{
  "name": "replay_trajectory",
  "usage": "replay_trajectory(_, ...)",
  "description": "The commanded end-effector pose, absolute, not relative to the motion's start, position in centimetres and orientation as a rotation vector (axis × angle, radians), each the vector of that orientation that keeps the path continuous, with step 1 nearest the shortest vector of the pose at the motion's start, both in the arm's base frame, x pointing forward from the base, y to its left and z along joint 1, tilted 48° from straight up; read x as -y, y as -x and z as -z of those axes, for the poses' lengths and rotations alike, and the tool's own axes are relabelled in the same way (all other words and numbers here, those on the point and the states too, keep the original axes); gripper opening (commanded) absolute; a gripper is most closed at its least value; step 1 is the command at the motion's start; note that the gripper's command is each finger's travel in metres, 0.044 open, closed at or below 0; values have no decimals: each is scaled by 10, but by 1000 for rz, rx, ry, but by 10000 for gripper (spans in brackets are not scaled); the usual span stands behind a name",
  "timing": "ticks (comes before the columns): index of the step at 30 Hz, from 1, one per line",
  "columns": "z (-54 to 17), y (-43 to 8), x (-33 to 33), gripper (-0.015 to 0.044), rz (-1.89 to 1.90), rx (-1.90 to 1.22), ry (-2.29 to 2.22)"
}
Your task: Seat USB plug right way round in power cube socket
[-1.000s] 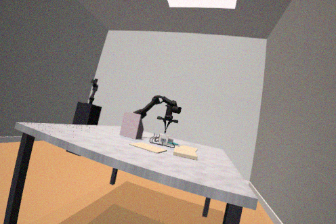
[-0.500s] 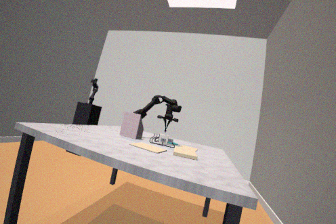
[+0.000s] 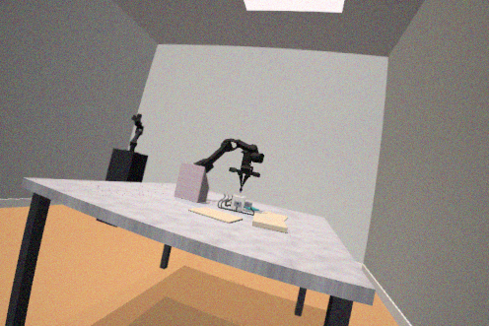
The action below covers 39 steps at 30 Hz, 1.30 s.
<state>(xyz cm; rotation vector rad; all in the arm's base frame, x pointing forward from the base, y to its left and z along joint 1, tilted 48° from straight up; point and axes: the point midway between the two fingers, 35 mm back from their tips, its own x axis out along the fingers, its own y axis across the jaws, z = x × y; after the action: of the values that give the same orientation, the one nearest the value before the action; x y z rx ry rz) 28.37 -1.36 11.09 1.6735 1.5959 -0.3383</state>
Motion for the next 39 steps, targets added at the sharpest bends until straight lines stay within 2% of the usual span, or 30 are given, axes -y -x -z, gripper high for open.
replay_trajectory(1, -110, -283, 13, 0, 245, -1587, -1588)
replay_trajectory(39, -110, -283, 13, 0, -489, -1359, -796)
